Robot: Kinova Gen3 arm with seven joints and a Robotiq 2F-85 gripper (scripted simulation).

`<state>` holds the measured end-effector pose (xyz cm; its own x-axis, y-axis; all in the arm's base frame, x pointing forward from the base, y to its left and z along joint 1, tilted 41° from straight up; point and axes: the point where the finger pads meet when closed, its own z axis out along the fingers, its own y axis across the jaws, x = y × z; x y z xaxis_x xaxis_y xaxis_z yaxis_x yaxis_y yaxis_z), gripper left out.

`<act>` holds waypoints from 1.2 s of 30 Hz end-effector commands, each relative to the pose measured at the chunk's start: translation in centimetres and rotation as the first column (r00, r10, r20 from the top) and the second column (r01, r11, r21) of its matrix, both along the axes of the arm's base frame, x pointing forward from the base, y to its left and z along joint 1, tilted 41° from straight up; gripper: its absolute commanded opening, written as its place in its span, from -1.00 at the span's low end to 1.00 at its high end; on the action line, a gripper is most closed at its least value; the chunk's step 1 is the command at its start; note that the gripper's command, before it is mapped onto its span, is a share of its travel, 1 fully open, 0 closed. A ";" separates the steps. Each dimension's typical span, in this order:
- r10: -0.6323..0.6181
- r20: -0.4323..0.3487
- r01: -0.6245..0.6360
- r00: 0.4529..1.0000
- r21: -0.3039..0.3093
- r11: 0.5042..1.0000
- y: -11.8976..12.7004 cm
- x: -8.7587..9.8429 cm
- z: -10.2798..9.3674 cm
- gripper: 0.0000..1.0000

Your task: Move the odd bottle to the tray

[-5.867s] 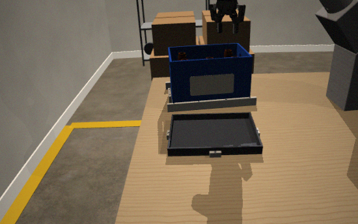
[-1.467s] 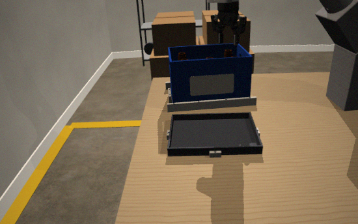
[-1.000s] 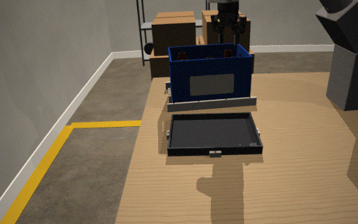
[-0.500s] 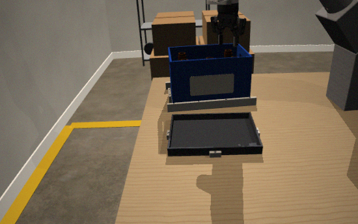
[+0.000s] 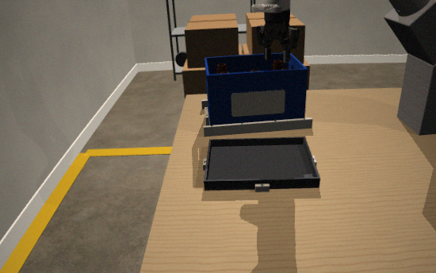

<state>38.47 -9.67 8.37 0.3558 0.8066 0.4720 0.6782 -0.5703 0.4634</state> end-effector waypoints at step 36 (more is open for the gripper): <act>-0.010 0.004 0.010 1.000 -0.015 1.000 0.6 1.0 -1.5 0.27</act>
<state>39.45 -9.07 6.83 0.3620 0.8099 0.4615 0.6706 -0.5701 0.4746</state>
